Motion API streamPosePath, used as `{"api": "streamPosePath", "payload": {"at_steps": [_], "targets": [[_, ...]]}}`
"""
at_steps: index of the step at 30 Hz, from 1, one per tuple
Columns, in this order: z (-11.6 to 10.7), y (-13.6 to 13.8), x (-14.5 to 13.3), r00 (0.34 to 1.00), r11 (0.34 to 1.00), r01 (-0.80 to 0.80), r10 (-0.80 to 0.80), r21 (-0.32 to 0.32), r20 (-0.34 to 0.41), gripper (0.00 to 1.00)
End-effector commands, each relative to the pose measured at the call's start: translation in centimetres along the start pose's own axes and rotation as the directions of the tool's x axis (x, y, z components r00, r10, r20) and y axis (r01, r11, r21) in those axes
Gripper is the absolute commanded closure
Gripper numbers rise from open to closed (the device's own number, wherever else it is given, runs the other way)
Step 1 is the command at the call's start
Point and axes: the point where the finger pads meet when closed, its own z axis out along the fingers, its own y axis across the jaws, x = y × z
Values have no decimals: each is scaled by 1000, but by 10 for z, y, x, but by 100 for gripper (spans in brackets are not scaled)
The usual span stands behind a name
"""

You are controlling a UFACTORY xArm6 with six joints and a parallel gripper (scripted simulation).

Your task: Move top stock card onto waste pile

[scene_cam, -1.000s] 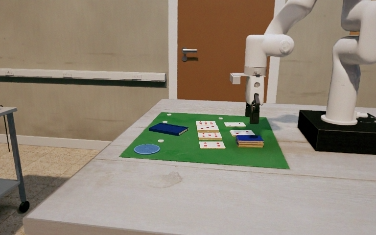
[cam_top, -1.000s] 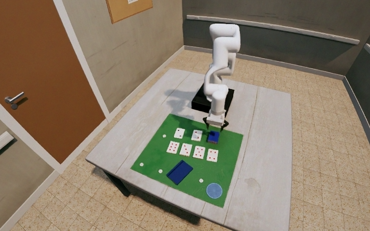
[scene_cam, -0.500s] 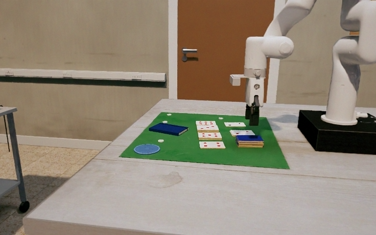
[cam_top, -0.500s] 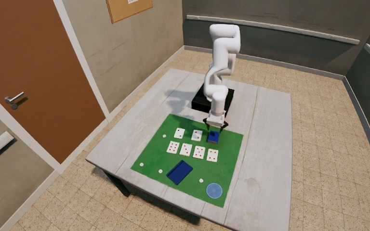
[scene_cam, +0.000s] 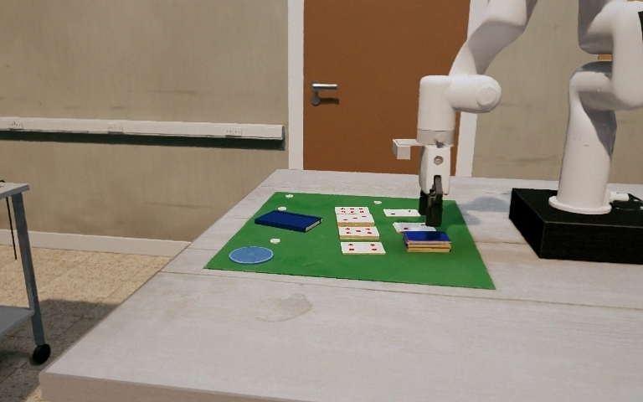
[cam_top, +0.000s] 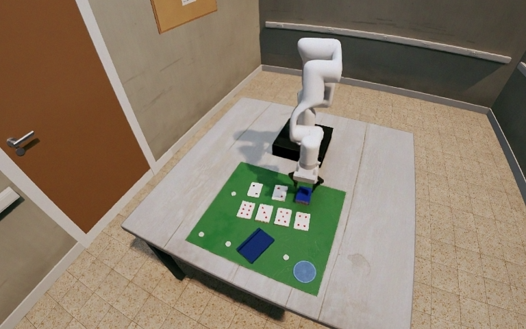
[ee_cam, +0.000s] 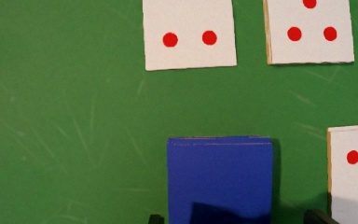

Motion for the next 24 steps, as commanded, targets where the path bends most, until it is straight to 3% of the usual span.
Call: {"api": "streamPosePath", "payload": {"at_steps": [1, 24], "targets": [[8, 0, 2, 1000, 1000, 0, 0, 1, -4, 13], [22, -1, 2, 1000, 1000, 0, 0, 1, -4, 13]]}}
